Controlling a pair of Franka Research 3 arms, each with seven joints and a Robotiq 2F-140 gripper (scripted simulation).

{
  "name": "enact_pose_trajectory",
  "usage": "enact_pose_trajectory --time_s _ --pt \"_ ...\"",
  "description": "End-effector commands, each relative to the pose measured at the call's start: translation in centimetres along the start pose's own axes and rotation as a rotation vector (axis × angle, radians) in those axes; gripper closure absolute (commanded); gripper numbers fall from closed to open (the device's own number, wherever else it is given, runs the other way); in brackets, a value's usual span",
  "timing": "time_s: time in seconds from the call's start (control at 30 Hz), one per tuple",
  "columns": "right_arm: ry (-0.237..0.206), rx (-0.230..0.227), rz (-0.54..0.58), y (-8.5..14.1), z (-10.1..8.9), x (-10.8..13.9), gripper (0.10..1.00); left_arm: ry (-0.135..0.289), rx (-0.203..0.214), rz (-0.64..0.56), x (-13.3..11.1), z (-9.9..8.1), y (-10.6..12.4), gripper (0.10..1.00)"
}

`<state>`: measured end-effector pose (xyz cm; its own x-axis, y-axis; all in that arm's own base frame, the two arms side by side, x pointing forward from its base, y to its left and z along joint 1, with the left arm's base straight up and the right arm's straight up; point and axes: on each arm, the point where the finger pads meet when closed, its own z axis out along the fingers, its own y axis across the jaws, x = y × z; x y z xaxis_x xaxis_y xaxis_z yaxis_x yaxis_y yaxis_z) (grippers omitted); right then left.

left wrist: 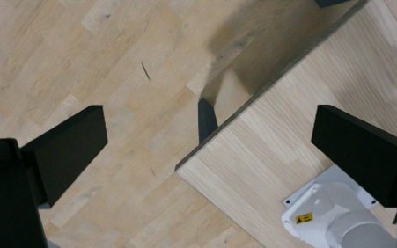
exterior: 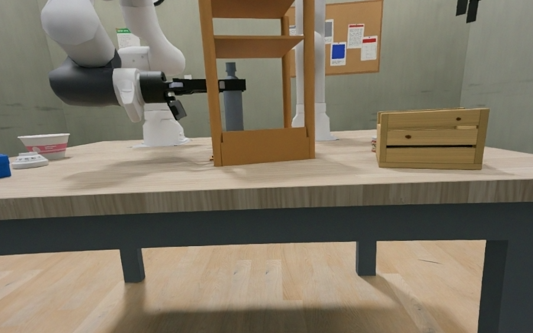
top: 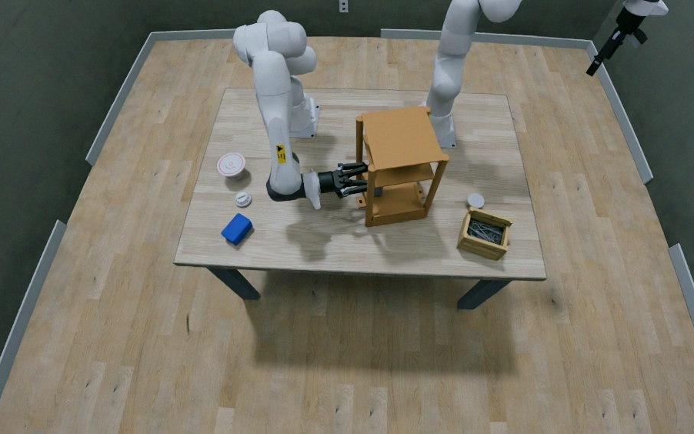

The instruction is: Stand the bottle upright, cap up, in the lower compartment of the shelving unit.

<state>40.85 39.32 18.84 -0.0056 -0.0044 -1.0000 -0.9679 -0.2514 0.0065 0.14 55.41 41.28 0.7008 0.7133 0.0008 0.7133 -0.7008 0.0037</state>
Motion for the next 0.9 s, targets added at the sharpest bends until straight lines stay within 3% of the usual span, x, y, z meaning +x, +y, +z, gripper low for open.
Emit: enact_pose_trajectory --time_s 0.0,0.87 --pt "-0.003 0.0 -0.007 -0.05 0.16 -0.25 0.999 0.0 0.0 0.0 0.0 -0.01 0.0 0.098" --pt "-0.003 0.0 -0.007 -0.27 0.26 0.09 0.999 0.0 0.0 0.0 0.0 -0.01 0.0 0.098"
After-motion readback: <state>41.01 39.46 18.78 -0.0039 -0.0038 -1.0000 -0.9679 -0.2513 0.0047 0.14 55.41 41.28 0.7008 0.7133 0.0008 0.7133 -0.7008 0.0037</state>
